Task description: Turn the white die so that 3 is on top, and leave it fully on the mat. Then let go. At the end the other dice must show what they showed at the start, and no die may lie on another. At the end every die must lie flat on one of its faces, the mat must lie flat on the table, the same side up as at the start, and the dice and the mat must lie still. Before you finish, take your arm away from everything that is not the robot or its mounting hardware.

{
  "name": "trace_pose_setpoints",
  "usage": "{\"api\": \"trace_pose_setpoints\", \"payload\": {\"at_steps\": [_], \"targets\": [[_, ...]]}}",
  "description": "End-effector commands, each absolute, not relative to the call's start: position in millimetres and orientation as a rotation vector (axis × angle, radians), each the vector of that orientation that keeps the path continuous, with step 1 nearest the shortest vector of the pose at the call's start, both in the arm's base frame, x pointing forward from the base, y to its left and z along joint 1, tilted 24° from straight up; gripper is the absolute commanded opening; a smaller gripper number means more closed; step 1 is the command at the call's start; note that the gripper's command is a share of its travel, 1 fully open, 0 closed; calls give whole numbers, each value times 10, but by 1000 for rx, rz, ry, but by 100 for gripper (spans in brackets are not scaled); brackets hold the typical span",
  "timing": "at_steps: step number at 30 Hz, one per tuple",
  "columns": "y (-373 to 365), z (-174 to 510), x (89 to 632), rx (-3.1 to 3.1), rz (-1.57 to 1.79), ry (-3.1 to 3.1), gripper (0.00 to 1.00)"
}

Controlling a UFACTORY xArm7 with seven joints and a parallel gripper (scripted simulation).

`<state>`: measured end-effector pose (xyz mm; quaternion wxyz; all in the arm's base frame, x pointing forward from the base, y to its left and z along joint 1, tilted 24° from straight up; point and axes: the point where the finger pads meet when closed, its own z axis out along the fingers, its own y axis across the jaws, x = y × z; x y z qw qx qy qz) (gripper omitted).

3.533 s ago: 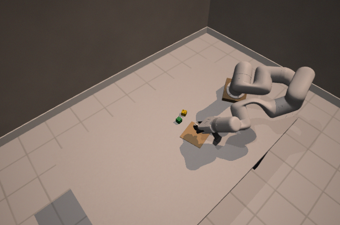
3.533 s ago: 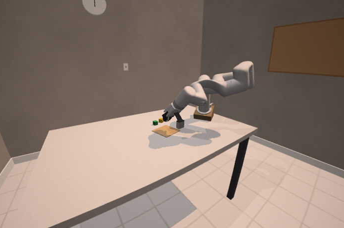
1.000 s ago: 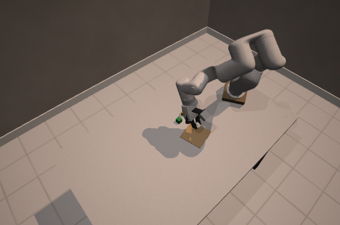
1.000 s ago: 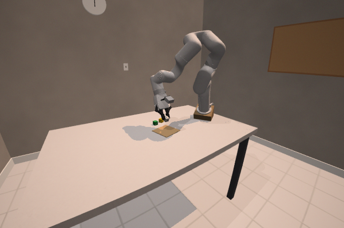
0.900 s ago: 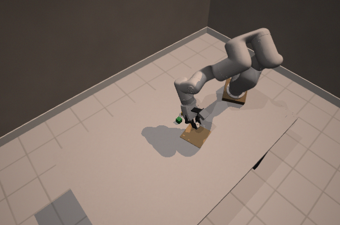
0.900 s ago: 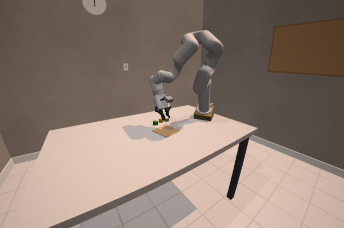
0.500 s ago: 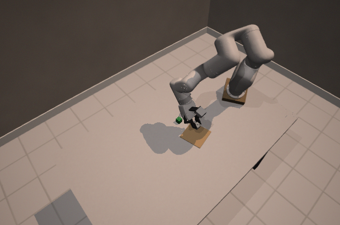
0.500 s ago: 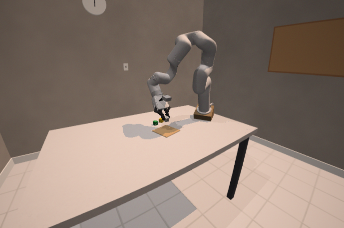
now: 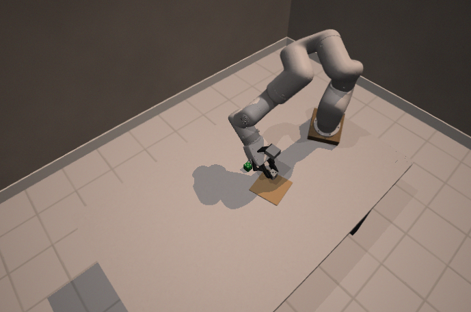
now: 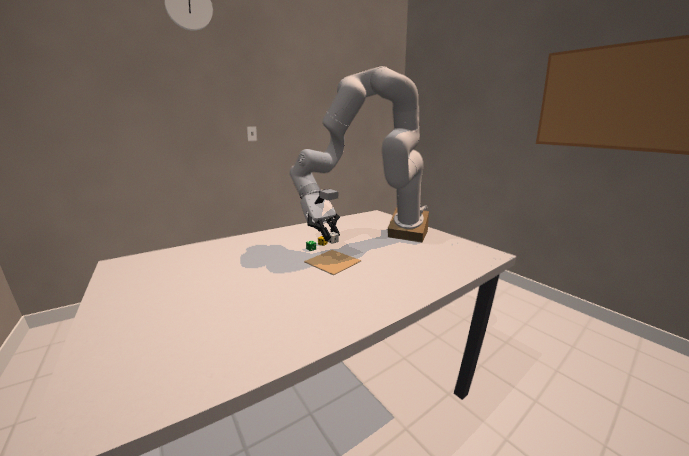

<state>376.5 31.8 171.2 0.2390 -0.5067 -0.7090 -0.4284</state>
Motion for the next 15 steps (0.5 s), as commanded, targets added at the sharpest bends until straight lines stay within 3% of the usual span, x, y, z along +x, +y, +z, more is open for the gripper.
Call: {"api": "trace_pose_setpoints", "payload": {"at_steps": [1, 15], "targets": [[308, 1718, 3772, -1386, -1176, -1941, 27], [312, 1703, 3778, -1386, -1176, -1941, 27]]}}
